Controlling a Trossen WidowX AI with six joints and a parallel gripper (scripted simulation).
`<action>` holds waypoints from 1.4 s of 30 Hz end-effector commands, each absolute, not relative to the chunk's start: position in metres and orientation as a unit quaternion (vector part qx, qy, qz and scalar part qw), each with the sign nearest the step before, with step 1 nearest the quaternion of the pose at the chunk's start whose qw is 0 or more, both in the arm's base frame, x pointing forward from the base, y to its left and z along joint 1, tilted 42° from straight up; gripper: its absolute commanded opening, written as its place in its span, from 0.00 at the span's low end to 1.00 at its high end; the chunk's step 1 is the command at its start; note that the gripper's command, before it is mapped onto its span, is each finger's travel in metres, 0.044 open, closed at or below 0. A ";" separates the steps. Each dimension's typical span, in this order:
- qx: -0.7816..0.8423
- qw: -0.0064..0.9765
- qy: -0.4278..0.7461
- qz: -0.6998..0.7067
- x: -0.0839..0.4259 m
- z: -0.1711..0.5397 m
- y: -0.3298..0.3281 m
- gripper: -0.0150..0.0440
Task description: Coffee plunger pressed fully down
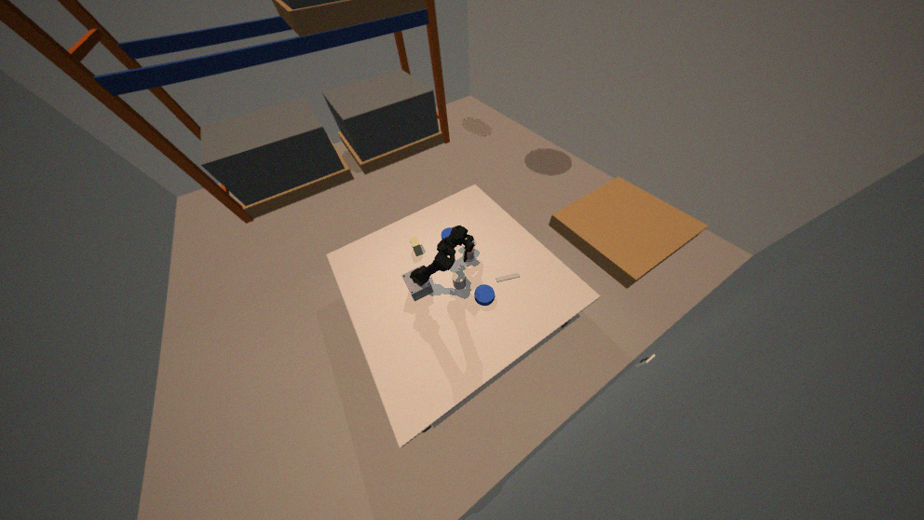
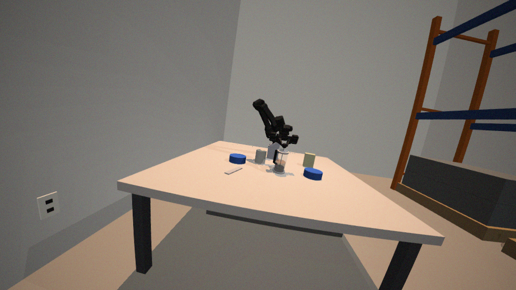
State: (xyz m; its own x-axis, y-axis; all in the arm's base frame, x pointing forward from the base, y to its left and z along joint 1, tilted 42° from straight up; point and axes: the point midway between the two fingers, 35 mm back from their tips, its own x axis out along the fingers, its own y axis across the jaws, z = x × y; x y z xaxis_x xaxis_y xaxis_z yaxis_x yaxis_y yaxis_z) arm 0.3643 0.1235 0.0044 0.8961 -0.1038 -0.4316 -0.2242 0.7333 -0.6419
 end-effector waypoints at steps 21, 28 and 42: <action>-0.370 0.898 0.235 0.028 0.369 -0.001 0.121 0.47; -0.367 0.901 0.230 0.031 0.369 0.002 0.123 0.47; -0.367 0.901 0.230 0.031 0.369 0.002 0.123 0.83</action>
State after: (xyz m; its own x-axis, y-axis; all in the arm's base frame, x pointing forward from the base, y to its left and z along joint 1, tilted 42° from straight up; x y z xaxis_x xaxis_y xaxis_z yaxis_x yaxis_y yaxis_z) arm 0.3688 0.1228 0.0020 0.8927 -0.1170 -0.4352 -0.2217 0.7267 -0.6501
